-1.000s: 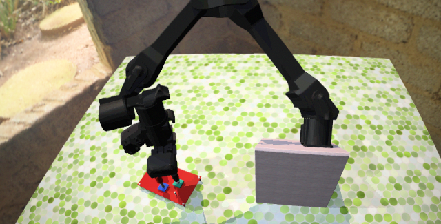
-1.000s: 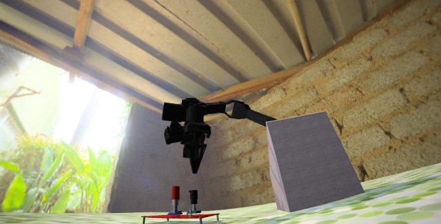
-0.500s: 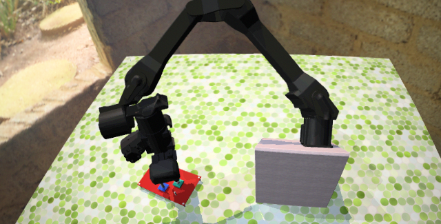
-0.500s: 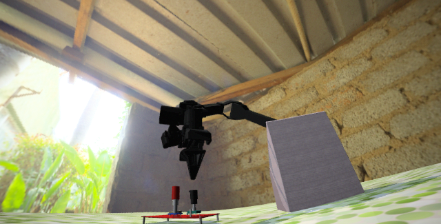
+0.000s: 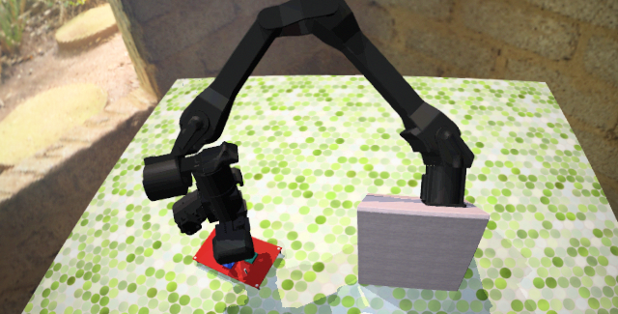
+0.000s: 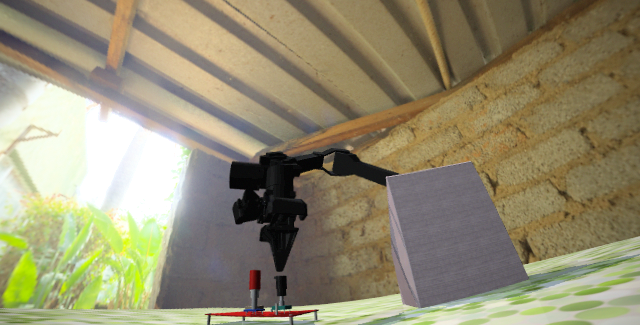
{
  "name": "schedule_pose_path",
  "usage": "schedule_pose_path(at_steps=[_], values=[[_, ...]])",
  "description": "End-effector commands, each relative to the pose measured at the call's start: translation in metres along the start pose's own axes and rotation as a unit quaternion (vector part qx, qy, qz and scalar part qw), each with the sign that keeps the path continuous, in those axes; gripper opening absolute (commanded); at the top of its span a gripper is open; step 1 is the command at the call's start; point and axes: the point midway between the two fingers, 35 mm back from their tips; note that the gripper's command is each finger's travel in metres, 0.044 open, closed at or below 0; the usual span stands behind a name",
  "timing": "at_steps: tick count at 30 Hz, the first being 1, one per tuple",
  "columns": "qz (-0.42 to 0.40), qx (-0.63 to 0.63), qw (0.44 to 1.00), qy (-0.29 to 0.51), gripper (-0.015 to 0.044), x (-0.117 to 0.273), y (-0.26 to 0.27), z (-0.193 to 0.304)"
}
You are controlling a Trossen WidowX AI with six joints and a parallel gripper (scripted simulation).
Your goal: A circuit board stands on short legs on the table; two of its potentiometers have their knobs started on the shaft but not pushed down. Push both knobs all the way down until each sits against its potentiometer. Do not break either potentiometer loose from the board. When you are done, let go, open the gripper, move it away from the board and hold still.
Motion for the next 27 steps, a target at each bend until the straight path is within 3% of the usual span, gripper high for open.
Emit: schedule_pose_path(at_steps=[1, 27], values=[[0.001, 0.004, 1.000, 0.002, 0.0000, -0.0043, 0.0012, 0.0023], [0.001, 0.004, 1.000, 0.002, 0.0000, -0.0083, 0.0011, 0.0023]])
Point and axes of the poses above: the point midway between the two fingers, 35 mm back from their tips, its own x axis back along the fingers, its own y axis across the jaws, z = x × y, and after that the axes turned 3 degrees about x, right-handed
